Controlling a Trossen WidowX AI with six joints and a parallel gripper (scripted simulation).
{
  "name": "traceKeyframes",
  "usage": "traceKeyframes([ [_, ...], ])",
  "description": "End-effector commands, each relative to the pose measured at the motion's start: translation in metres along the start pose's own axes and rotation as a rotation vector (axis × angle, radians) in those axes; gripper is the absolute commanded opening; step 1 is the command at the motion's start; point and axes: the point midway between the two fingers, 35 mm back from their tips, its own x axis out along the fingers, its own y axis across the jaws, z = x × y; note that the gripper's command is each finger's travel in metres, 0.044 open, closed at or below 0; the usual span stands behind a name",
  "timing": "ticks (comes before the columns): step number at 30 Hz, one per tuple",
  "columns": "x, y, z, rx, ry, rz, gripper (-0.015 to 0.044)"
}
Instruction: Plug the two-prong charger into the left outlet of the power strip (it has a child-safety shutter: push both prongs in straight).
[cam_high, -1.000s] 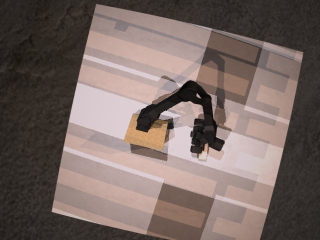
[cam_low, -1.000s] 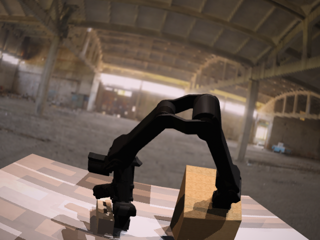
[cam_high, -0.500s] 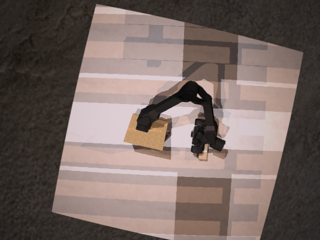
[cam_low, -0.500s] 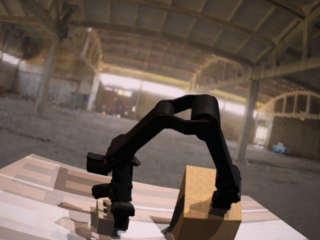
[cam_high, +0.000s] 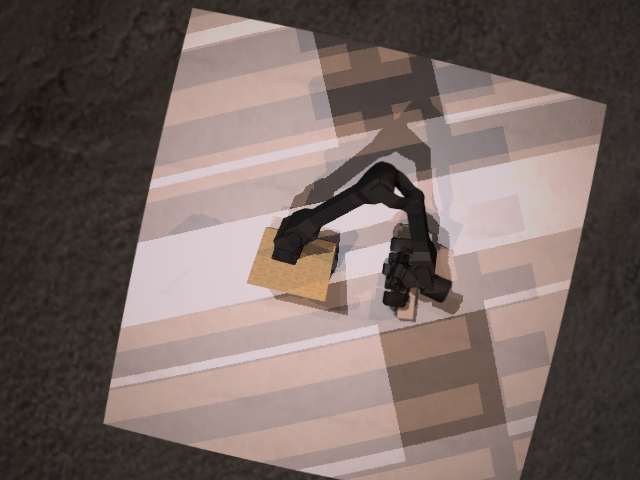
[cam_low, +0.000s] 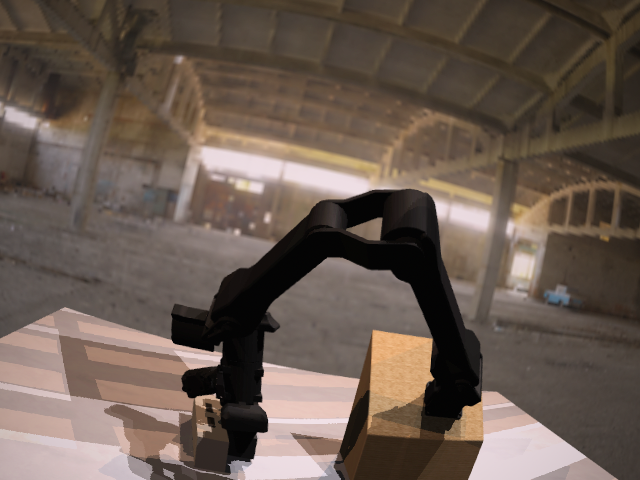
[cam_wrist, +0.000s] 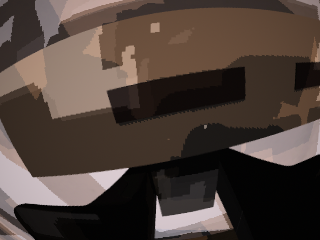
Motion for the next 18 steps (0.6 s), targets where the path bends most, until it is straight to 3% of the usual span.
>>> traceKeyframes([
  [1,-0.0033,0.0011,0.0131,-0.032,-0.038,-0.002,0.0],
  [18,-0.0035,0.0011,0.0108,-0.032,-0.037,-0.002,0.0],
])
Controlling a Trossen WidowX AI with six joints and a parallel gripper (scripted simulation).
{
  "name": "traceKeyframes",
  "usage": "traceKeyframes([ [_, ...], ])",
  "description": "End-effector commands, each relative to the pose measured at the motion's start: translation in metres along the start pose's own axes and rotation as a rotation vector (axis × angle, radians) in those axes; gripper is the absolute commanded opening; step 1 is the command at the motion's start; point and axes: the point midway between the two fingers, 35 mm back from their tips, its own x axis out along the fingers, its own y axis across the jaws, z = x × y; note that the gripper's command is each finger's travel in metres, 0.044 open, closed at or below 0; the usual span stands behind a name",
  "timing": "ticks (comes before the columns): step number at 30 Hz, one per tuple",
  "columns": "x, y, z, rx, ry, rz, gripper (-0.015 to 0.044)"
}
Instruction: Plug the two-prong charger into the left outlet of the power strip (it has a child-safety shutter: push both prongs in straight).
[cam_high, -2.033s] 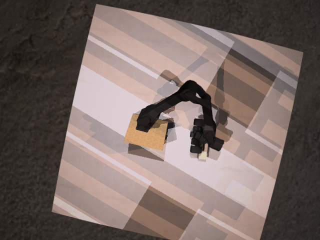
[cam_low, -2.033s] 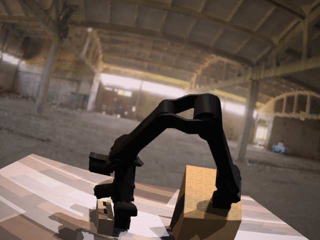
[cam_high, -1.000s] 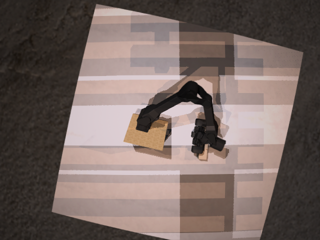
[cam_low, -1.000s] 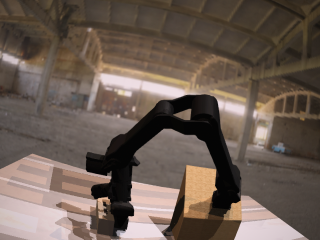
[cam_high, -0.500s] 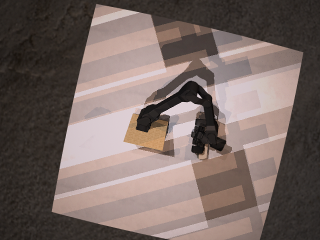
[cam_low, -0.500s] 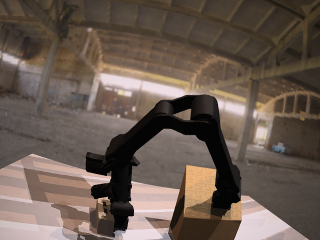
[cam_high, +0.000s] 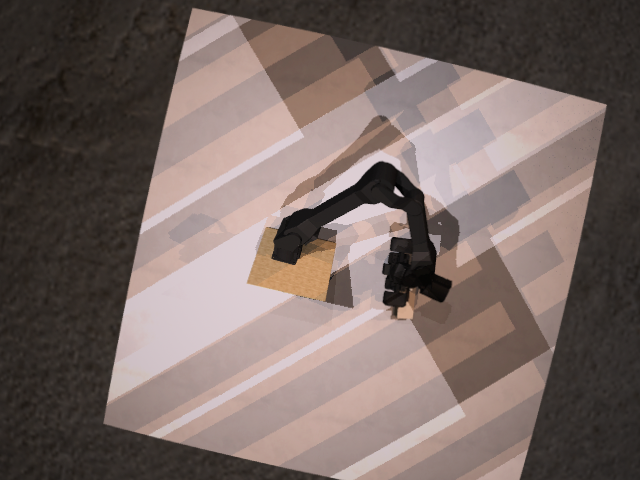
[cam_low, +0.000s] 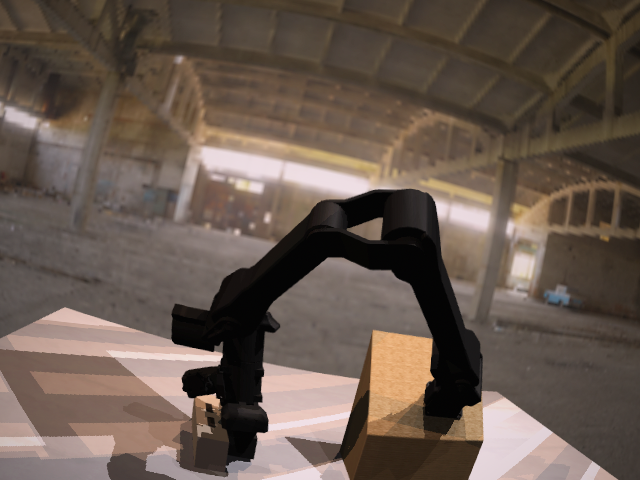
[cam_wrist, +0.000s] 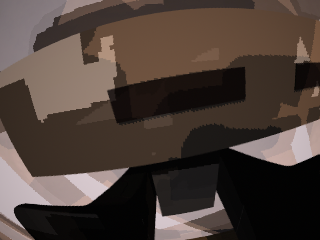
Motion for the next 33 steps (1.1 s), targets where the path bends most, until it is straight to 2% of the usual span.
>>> traceKeyframes([
  [1,-0.0032,0.0009,0.0107,-0.028,-0.035,0.0,0.0],
  [33,-0.0009,0.001,0.0076,-0.028,-0.035,0.0,0.0],
])
